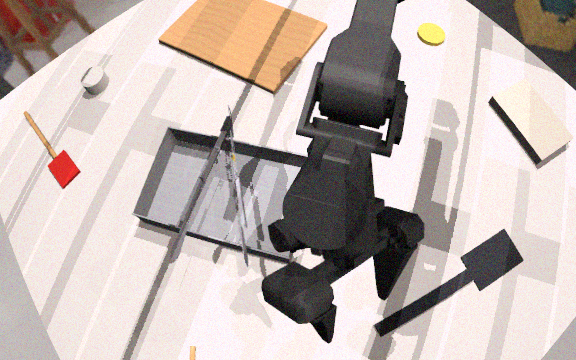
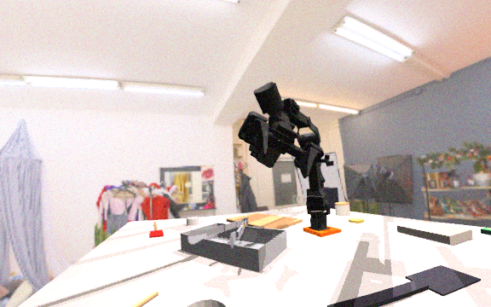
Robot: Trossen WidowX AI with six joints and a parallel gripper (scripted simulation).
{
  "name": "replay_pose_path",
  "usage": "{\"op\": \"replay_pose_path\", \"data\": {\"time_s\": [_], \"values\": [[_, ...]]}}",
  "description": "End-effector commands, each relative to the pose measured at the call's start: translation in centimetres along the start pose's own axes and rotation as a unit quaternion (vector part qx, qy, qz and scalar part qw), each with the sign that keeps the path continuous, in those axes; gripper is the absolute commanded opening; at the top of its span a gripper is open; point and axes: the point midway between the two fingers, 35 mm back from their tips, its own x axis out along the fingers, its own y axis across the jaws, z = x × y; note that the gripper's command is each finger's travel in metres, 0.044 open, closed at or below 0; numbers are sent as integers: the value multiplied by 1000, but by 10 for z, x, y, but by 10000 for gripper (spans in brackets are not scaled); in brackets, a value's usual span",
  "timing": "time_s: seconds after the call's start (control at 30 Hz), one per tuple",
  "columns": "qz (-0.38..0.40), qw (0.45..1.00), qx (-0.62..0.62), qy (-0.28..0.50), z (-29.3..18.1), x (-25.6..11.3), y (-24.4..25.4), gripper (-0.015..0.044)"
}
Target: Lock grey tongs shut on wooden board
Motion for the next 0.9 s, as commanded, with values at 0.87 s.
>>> {"op": "replay_pose_path", "data": {"time_s": [0.87], "values": [[-71, 834, 371, -402, 307, -124, -18, 440]]}}
